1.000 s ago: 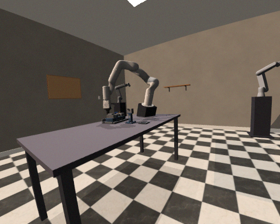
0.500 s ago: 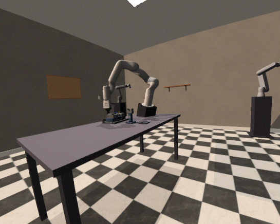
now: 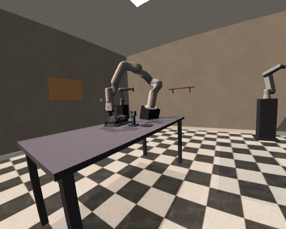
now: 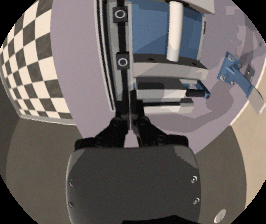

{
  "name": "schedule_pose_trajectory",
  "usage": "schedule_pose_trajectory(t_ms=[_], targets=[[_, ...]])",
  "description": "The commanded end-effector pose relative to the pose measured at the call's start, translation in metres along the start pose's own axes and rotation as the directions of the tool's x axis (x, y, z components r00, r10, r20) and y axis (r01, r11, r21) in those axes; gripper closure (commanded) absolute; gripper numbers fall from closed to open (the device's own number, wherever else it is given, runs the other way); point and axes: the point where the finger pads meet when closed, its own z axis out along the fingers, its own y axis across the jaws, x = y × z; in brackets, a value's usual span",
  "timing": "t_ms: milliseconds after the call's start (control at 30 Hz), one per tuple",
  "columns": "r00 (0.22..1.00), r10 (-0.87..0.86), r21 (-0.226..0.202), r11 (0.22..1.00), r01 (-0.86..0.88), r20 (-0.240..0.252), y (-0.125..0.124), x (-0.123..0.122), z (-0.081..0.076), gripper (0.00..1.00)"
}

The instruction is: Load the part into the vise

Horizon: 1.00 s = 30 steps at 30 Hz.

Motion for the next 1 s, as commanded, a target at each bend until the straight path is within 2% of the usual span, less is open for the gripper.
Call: schedule_pose_trajectory(t_ms=[0,967], targets=[[1.000,0.000,0.001,1.000,0.000,0.002,0.0007,-0.0009,-0.0010,1.00],[1.000,0.000,0.001,1.000,0.000,0.002,0.0084,-0.0009,-0.0010,1.00]])
